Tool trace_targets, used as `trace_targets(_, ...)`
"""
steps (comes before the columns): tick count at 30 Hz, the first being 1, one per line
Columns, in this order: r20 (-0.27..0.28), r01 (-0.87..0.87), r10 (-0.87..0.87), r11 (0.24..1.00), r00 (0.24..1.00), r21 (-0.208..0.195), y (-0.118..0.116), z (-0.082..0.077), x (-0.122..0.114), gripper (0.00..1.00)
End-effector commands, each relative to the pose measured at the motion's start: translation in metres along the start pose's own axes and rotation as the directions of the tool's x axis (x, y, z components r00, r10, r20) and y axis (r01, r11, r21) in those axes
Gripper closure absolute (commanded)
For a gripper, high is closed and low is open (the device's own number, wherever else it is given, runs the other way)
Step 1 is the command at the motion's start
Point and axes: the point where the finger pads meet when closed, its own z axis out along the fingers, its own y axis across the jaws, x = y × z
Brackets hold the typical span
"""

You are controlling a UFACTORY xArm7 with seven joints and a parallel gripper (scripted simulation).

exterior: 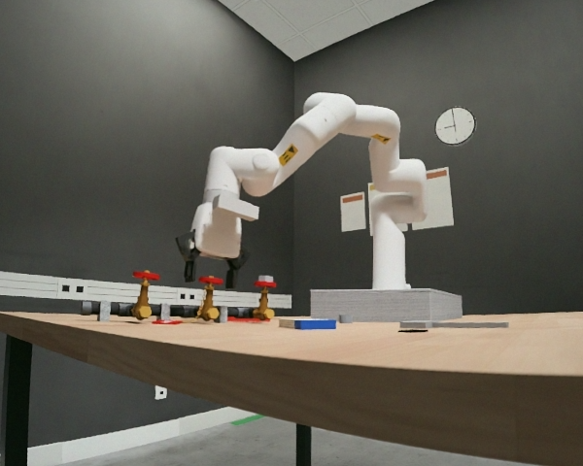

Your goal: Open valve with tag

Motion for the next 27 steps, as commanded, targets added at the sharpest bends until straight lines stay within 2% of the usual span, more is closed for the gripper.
trace_targets(1,0.004,-0.137,0.137,0.991,0.991,-0.003,0.0019,-0.0021,-0.0003,0.00)
trace_targets(5,0.003,-0.377,0.377,0.926,0.926,-0.004,0.0019,-0.0021,-0.0004,0.00)
trace_targets(8,-0.002,-0.489,0.489,0.873,0.873,-0.005,0.0019,-0.0021,-0.0004,0.00)
trace_targets(15,-0.019,-0.742,0.742,0.670,0.670,-0.005,0.0019,-0.0022,-0.0004,0.00)
trace_targets(17,-0.019,-0.742,0.742,0.670,0.670,-0.005,0.0019,-0.0022,-0.0004,0.00)
trace_targets(18,-0.023,-0.826,0.826,0.564,0.564,-0.003,0.0019,-0.0022,-0.0004,0.00)
trace_targets(21,-0.030,-0.887,0.887,0.462,0.462,0.000,0.0019,-0.0022,-0.0004,0.00)
trace_targets(27,-0.041,-0.979,0.979,0.202,0.202,0.011,0.0019,-0.0022,-0.0005,0.00)
